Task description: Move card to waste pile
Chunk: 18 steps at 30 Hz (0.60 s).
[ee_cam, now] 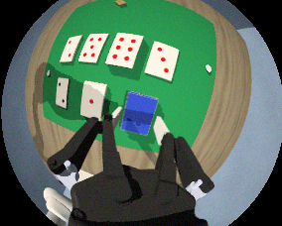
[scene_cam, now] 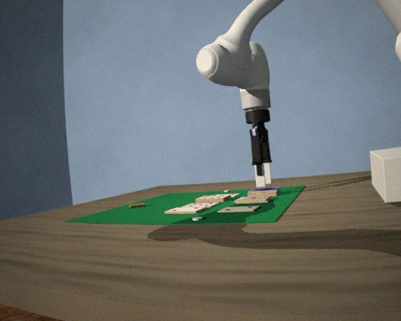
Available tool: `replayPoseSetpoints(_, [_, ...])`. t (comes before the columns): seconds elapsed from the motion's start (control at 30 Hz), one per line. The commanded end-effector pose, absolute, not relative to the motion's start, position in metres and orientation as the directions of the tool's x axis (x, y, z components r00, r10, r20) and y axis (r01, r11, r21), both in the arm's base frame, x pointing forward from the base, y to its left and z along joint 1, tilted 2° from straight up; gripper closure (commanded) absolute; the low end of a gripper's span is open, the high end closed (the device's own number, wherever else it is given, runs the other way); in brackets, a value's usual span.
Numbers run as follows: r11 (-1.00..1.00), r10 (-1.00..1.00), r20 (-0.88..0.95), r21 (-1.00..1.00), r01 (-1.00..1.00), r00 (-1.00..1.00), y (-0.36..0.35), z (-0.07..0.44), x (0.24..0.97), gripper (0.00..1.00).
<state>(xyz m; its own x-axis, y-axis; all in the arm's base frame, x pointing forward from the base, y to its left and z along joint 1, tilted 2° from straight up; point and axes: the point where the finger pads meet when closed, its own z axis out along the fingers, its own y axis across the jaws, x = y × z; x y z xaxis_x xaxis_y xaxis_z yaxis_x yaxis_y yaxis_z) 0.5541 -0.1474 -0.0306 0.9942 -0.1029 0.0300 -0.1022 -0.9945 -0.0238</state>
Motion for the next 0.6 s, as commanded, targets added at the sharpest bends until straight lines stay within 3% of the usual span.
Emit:
replayPoseSetpoints(0.0, [-0.995, -0.099, 0.035, -0.024, -0.098, 0.994, -0.1479, -0.0337, 0.5551, 0.5])
replayPoseSetpoints(0.57, [-0.995, -0.099, 0.035, -0.024, -0.098, 0.994, -0.1481, -0.0415, 0.5562, 0.5])
